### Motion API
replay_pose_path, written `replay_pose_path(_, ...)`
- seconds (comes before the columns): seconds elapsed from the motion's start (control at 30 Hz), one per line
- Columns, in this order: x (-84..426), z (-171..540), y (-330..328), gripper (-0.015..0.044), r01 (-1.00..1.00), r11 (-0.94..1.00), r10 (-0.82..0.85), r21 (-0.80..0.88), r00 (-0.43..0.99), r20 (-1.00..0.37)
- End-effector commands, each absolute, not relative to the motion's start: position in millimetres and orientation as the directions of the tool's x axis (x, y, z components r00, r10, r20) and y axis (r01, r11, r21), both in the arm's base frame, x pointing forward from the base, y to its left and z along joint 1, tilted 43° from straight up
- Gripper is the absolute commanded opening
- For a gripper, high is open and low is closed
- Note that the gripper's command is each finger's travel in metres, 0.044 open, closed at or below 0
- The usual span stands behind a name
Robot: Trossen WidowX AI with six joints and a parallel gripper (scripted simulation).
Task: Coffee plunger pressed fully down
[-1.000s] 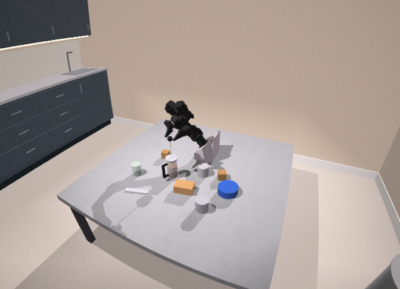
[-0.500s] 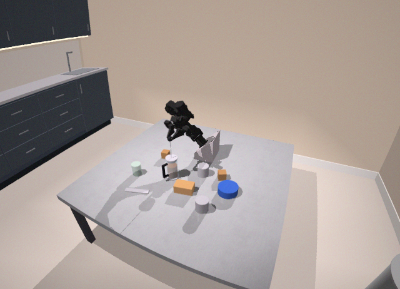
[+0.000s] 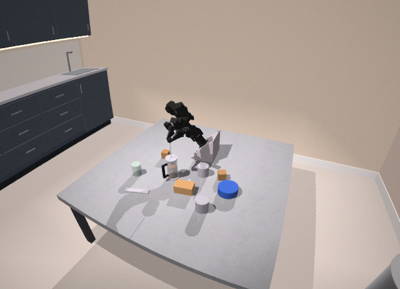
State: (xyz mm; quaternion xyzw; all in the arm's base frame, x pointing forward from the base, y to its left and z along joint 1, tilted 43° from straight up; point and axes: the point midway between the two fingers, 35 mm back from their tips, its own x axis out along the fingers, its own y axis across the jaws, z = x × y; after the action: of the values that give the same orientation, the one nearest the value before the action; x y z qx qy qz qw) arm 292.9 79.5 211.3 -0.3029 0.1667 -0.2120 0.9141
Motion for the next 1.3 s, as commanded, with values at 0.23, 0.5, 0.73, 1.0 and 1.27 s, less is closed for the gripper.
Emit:
replay_pose_path(0.23, 297, 189, 64, 0.0129, 0.277, 0.721, -0.497, -0.635, 0.846, -0.194)
replay_pose_path(0.5, 299, 178, 56, 0.0129, 0.277, 0.722, -0.496, -0.634, 0.846, -0.196)
replay_pose_path(0.73, 301, 170, 49, 0.0129, 0.276, 0.722, -0.496, -0.634, 0.846, -0.196)
replay_pose_path(1.0, 303, 160, 40, 0.0129, 0.277, 0.722, -0.495, -0.634, 0.847, -0.194)
replay_pose_path(1.27, 305, 151, 30, 0.0129, 0.279, 0.72, -0.495, -0.636, 0.848, -0.189)
